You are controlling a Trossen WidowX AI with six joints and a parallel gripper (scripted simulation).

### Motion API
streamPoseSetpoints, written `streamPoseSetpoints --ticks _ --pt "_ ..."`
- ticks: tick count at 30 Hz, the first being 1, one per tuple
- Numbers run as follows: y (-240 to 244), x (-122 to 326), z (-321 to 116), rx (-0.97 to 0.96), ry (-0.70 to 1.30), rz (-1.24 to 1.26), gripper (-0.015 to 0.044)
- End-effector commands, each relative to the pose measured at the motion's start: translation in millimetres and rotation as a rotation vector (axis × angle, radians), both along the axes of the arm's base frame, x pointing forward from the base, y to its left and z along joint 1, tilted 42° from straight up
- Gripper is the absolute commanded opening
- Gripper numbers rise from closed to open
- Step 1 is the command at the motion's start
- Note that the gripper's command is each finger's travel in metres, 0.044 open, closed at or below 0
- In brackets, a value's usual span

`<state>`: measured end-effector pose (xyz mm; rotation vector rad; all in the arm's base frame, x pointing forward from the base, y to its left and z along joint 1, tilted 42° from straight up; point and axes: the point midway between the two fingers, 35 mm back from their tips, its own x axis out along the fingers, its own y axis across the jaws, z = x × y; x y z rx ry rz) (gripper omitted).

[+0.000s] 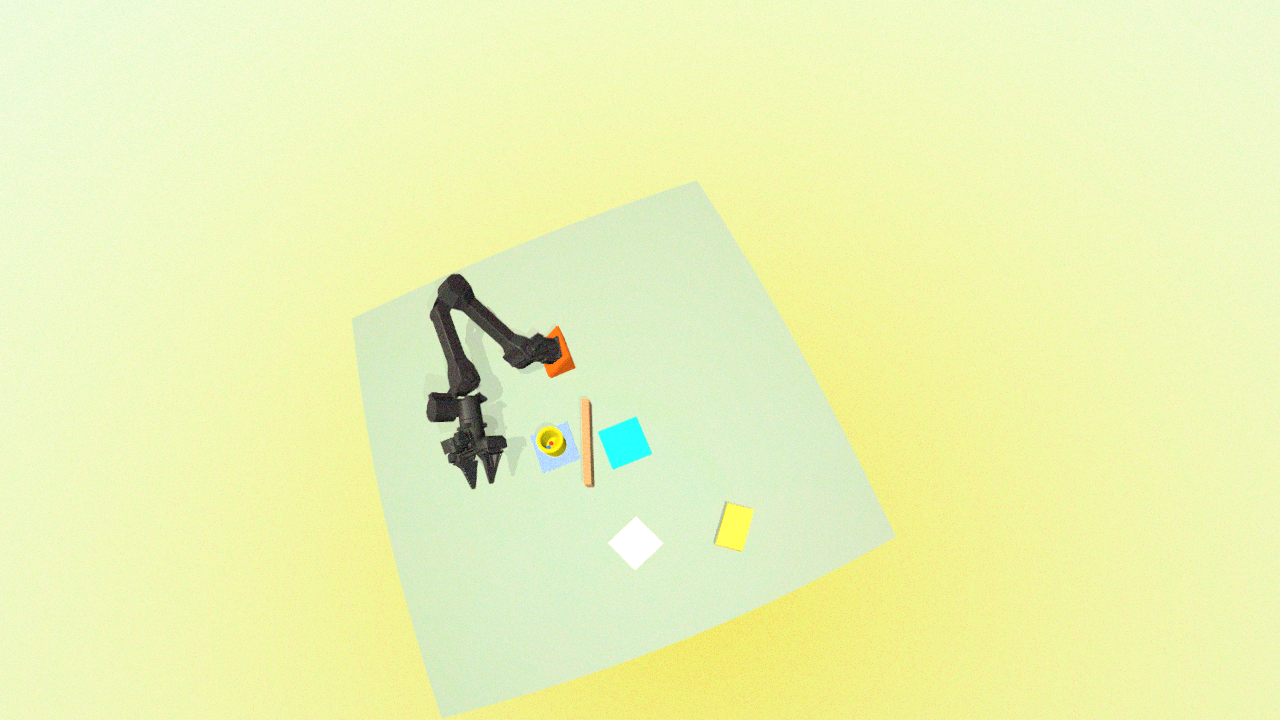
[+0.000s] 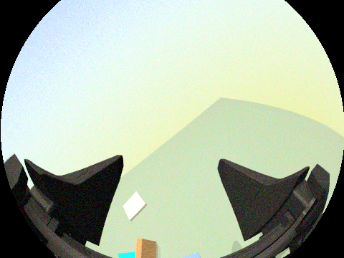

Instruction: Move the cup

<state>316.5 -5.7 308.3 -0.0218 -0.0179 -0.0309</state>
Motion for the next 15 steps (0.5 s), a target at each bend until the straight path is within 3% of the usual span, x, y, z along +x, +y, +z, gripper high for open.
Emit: streamPoseSetpoints --ticks 1,5,9,15 --pt "1 2 -4 -0.005 0.020 0.000 0.0374" --pt "26 14 -83 -0.152 0.420 0.023 0.0269" --pt "45 -2 -144 -0.369 0.764 0.074 0.0167" --pt "55 -51 -197 -0.811 1.207 0.186 0.0167"
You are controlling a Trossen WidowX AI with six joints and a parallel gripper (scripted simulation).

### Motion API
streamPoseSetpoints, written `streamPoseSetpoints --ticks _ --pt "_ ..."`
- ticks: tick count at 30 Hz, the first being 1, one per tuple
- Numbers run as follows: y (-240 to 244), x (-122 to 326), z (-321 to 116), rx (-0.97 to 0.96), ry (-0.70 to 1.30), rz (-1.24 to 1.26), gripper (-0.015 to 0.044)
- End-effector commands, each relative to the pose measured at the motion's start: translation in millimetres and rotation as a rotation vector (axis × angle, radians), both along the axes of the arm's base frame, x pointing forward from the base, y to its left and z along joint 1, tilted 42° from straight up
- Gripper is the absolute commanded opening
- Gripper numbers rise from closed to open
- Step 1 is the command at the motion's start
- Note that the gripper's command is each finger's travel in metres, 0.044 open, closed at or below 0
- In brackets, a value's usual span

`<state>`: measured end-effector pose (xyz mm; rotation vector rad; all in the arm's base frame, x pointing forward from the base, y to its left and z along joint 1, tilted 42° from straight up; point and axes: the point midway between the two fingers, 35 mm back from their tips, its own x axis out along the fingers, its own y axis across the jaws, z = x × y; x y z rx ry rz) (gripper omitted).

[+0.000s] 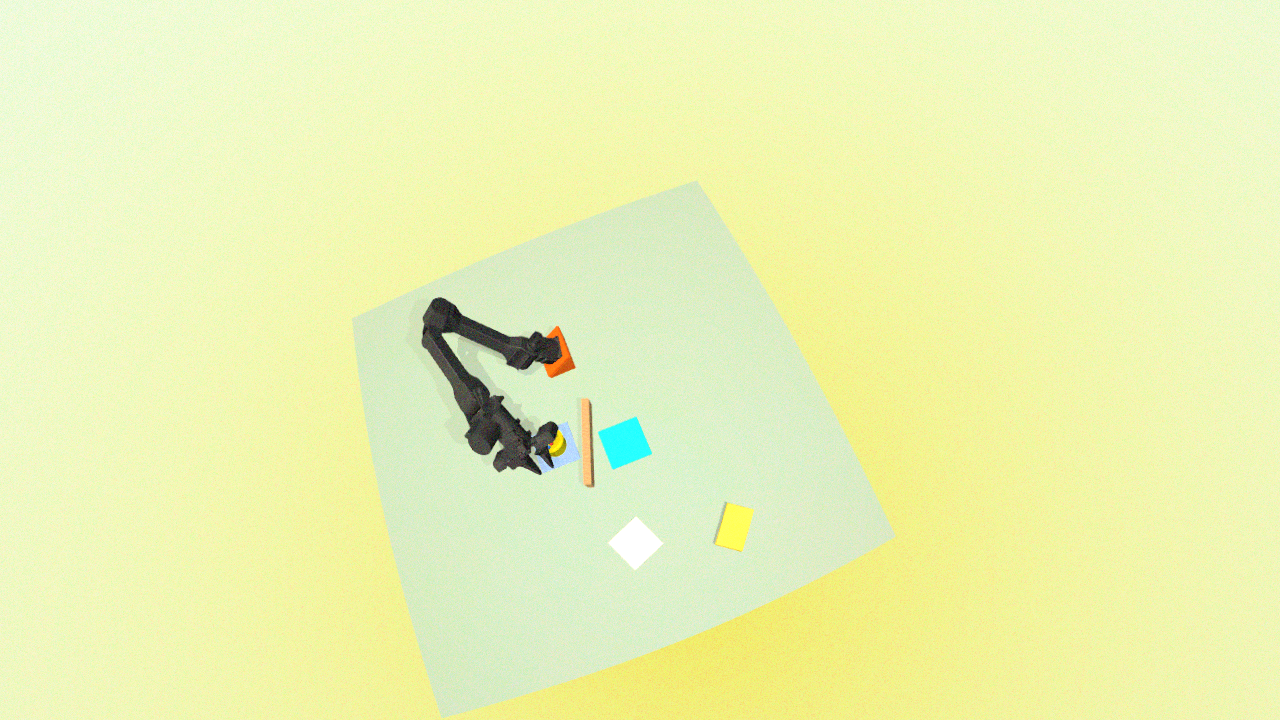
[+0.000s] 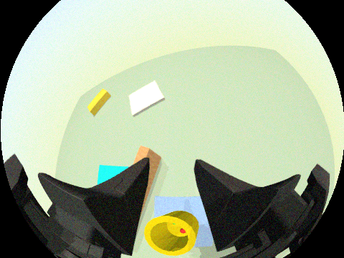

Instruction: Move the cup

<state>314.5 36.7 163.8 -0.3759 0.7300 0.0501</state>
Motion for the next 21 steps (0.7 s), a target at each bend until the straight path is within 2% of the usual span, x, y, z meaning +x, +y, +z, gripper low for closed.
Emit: streamPoseSetpoints --ticks 1,5,7,21 --pt "12 -58 -57 -0.491 0.556 0.240 0.0167" --pt "7 -95 -57 -0.874 0.886 0.452 0.0167" --pt "5 -97 -52 -0.956 0.948 0.498 0.0167" --pt "4 -97 -51 -0.967 0.956 0.504 0.0167"
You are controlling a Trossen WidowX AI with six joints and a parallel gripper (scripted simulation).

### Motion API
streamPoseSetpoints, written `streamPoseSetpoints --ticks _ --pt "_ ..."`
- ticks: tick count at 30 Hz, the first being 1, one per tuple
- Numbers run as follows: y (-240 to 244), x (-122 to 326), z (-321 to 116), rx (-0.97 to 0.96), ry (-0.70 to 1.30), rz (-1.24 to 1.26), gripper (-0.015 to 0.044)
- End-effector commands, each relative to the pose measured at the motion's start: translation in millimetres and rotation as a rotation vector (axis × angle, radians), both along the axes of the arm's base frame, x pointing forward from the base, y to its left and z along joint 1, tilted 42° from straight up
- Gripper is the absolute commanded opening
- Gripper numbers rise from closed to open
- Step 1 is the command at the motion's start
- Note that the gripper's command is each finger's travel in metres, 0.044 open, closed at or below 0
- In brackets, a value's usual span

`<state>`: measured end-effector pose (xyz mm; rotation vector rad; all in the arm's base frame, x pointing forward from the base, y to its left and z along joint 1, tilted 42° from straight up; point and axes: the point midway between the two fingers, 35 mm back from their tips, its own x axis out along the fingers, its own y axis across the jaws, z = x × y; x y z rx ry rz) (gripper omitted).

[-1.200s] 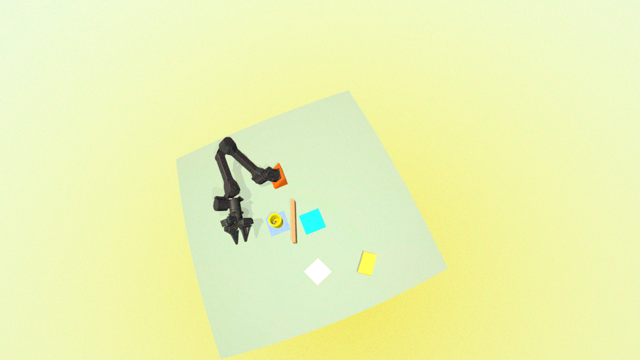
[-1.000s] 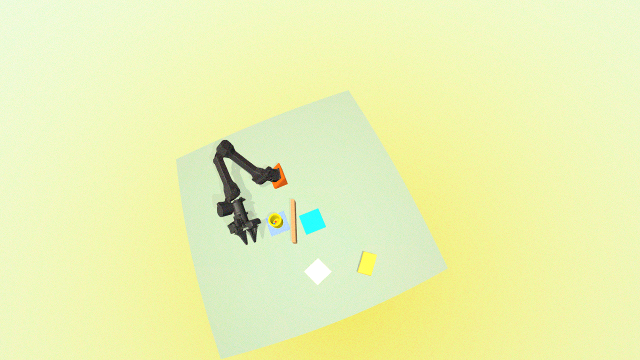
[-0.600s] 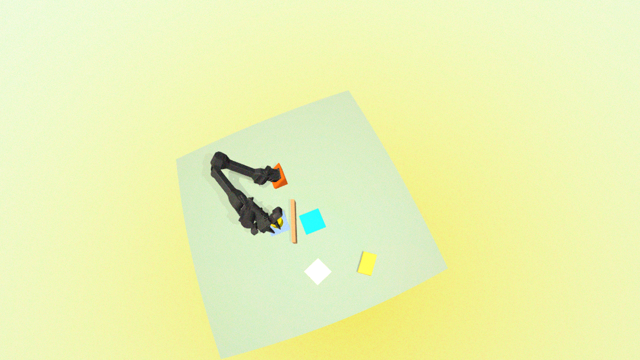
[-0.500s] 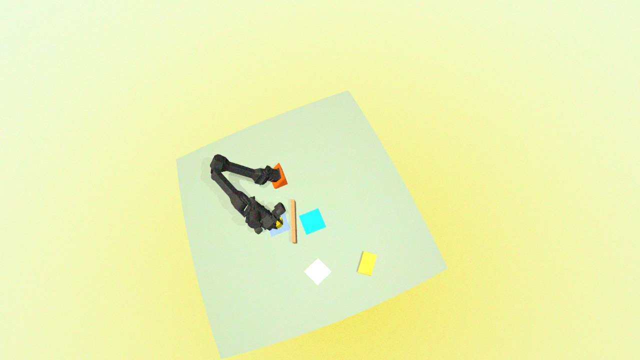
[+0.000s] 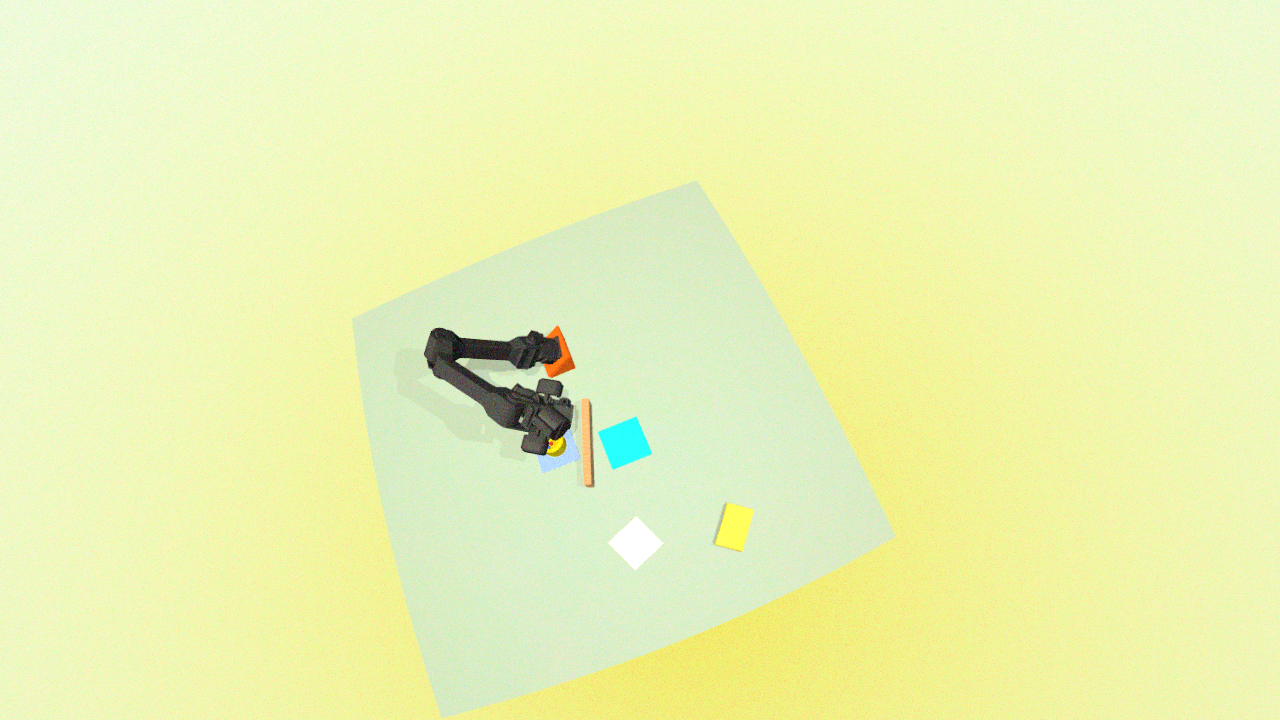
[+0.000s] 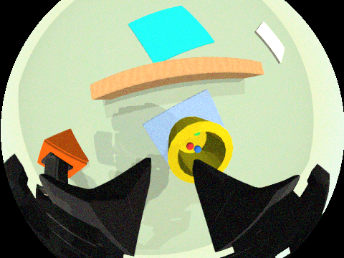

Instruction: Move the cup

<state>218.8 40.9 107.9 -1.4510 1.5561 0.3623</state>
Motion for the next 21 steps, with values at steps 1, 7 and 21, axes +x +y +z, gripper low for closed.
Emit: streamPoseSetpoints --ticks 1,7,21 --pt "0 -1 5 -0.046 0.034 0.039 0.0167" --pt "0 -1 4 -0.046 0.034 0.039 0.0167" --pt "-13 4 -12 -0.044 0.034 0.040 0.0167"
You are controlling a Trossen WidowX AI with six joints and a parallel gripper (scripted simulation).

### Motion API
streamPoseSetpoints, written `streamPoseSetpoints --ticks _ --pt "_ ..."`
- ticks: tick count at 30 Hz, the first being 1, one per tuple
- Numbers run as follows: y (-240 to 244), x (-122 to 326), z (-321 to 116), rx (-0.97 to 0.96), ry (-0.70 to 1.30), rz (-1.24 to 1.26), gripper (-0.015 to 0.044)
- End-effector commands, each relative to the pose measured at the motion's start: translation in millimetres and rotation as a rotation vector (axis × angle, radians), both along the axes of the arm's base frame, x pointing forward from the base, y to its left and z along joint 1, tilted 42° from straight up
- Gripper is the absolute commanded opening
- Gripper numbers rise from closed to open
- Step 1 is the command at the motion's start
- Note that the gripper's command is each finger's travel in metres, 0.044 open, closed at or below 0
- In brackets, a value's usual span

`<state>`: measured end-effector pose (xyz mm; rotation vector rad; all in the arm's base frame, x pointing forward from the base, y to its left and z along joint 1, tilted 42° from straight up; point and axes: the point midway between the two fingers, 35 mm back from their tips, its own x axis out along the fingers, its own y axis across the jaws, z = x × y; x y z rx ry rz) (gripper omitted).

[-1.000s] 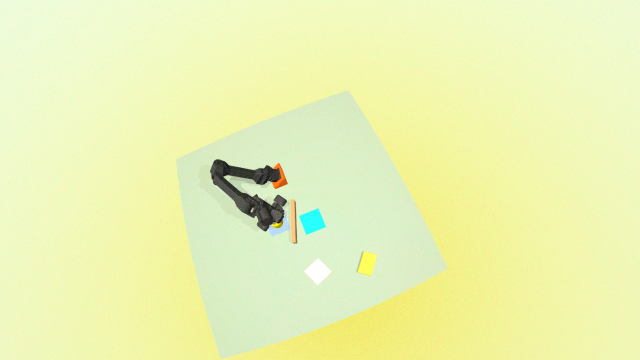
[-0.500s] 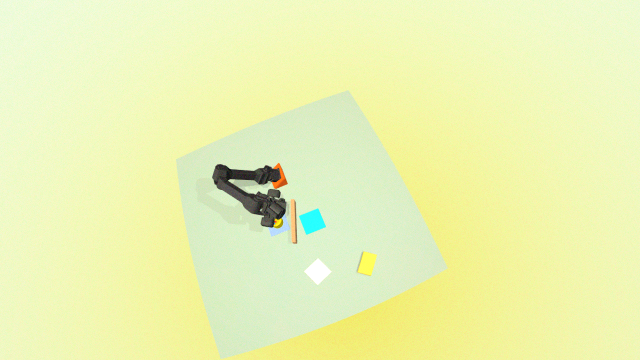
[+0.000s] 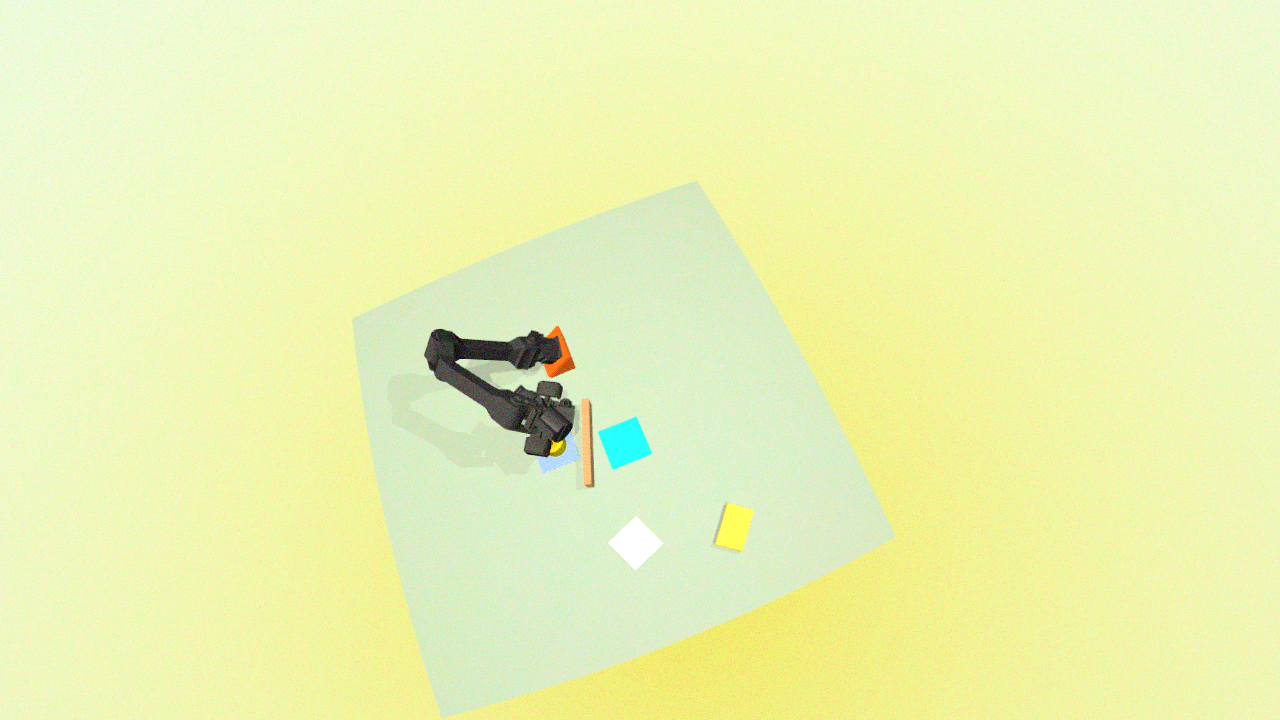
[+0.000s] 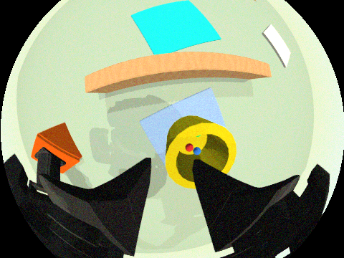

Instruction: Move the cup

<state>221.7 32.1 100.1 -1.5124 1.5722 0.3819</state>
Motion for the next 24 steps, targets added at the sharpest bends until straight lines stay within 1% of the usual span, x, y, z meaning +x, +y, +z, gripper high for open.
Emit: streamPoseSetpoints --ticks 1,24 --pt "-5 1 -5 -0.005 0.000 0.003 0.0167" --pt "-30 5 -32 -0.009 -0.001 0.002 0.0167"
